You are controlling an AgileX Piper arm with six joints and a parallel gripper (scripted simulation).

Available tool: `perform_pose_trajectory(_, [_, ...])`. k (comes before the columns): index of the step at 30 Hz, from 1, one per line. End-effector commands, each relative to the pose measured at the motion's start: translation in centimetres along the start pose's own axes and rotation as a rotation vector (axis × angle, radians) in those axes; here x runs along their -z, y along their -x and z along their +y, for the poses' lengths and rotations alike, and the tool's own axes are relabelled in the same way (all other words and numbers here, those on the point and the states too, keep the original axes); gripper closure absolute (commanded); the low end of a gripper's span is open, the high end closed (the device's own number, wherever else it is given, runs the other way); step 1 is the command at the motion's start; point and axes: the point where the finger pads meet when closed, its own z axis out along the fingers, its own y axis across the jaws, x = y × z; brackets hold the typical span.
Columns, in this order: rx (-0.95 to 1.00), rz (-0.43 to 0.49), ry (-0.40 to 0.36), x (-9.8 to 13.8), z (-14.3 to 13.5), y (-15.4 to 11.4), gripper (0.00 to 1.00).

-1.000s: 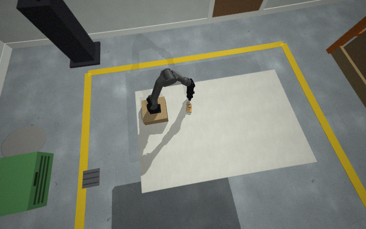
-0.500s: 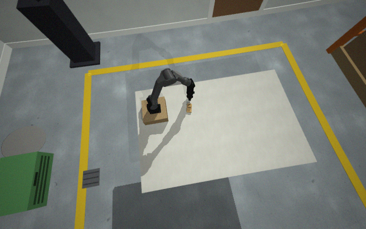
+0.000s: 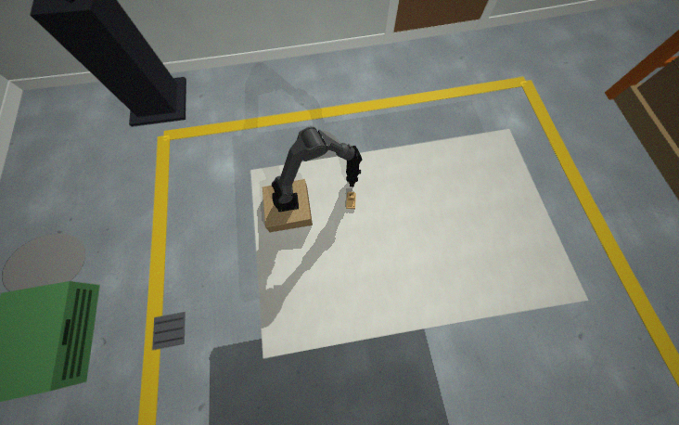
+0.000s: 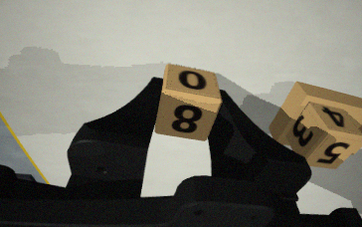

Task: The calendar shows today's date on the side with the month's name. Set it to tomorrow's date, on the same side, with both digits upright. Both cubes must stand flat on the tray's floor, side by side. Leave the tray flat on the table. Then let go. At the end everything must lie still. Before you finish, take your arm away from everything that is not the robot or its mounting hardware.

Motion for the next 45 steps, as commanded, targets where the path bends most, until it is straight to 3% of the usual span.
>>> perform_pose_trajectory(1, [0.002, 0.002, 0.000, -0.1, 0.0, -0.1, 0.52])
perform_pose_trajectory(8, [0.002, 0.002, 0.000, -0.1, 0.0, -0.1, 0.47])
perform_pose_trajectory(12, [0.002, 0.002, 0.000, -0.1, 0.0, -0.1, 0.37])
perform_pose_trajectory(27, [0.002, -0.002, 0.001, 0.4, 0.1, 0.0, 0.37])
perform_pose_trajectory(45, [0.001, -0.004, 0.002, 7.7, 0.1, 0.1, 0.37])
